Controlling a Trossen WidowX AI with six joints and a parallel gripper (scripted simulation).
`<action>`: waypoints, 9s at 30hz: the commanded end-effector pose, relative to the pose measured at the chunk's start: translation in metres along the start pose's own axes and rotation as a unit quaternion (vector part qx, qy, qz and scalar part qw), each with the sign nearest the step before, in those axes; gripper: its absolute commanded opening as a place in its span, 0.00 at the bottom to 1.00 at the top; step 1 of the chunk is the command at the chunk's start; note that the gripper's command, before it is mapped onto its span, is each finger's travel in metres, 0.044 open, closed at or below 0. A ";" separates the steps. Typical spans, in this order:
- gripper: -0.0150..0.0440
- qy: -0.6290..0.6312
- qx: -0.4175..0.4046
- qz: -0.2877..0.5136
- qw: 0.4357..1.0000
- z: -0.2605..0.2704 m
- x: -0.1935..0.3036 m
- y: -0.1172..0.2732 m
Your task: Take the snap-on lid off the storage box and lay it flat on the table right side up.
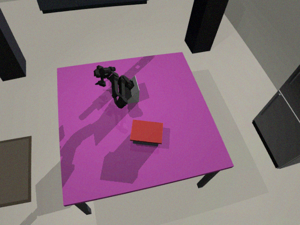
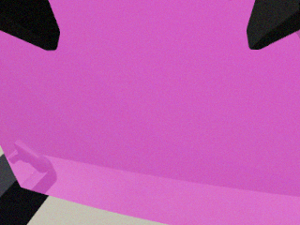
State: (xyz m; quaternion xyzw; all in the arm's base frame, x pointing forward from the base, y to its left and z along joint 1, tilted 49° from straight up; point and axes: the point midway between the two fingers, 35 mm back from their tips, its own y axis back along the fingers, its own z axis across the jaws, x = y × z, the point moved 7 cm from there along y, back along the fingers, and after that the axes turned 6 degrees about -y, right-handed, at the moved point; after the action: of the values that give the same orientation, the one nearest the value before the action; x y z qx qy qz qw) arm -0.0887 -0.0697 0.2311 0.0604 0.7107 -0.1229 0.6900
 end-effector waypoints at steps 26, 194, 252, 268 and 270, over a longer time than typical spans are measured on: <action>0.65 -0.079 0.243 -0.070 0.964 -0.045 -0.032 0.035; 0.36 0.344 0.380 -0.329 -0.793 0.366 0.228 0.254; 0.25 0.347 0.378 -0.328 -0.793 0.363 0.220 0.261; 0.25 0.347 0.378 -0.328 -0.793 0.362 0.217 0.263; 0.25 0.347 0.378 -0.328 -0.793 0.362 0.217 0.263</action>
State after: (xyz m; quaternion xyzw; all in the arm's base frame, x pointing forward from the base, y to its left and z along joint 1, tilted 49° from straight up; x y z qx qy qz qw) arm 0.3193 0.0677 -0.0186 -0.0206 0.3563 0.3740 0.8560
